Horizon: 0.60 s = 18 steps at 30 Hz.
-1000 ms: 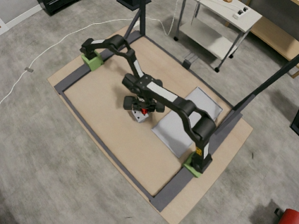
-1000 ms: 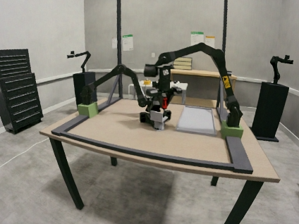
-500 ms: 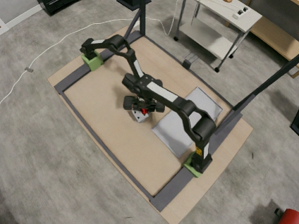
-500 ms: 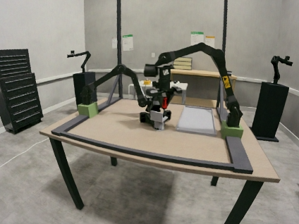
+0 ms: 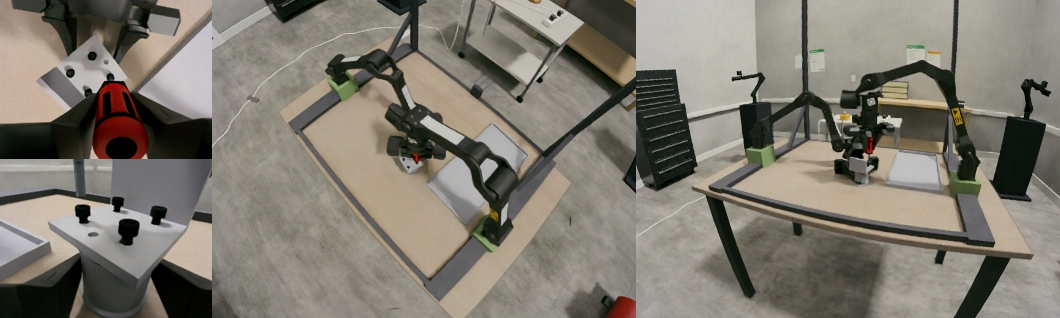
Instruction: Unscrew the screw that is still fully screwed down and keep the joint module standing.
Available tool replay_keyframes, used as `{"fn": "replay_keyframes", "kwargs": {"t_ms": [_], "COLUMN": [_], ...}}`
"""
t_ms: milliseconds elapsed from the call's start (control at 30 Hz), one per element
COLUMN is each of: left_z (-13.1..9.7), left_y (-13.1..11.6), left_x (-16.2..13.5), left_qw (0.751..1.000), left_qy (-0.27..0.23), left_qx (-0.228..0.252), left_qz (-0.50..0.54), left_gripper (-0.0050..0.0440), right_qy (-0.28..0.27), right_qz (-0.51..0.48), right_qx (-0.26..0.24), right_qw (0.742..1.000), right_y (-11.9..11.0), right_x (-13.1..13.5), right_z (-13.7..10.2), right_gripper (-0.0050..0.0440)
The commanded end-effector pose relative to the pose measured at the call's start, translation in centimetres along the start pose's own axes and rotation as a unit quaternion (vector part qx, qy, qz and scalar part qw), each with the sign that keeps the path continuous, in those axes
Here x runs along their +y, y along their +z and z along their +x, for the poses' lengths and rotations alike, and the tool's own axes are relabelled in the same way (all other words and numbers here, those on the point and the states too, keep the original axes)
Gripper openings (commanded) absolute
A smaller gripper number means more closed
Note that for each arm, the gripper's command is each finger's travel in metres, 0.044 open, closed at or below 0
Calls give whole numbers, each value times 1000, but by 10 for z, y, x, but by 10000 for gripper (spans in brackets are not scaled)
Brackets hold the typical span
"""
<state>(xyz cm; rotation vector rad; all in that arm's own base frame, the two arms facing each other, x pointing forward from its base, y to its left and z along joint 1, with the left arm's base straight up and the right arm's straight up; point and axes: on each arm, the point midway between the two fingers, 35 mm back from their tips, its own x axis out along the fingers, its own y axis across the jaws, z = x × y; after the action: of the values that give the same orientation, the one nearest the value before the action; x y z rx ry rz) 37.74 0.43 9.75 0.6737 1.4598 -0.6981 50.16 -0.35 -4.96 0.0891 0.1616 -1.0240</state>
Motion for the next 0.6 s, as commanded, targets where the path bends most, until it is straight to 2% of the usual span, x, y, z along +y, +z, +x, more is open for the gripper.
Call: {"fn": "replay_keyframes", "kwargs": {"t_ms": [0,567], "left_z": [-21,-27], "left_y": [3,3], "left_x": [5,5], "left_qw": [1000,1000], "left_qy": [23,24], "left_qx": [-19,-20], "left_qz": [0,0], "left_gripper": [130,130], "right_qy": [2,2], "right_qz": [18,18], "right_qx": [-5,-5], "right_qw": [1000,1000], "right_y": [15,15], "right_x": [6,6], "right_z": [1,1], "right_gripper": [245,245]}}
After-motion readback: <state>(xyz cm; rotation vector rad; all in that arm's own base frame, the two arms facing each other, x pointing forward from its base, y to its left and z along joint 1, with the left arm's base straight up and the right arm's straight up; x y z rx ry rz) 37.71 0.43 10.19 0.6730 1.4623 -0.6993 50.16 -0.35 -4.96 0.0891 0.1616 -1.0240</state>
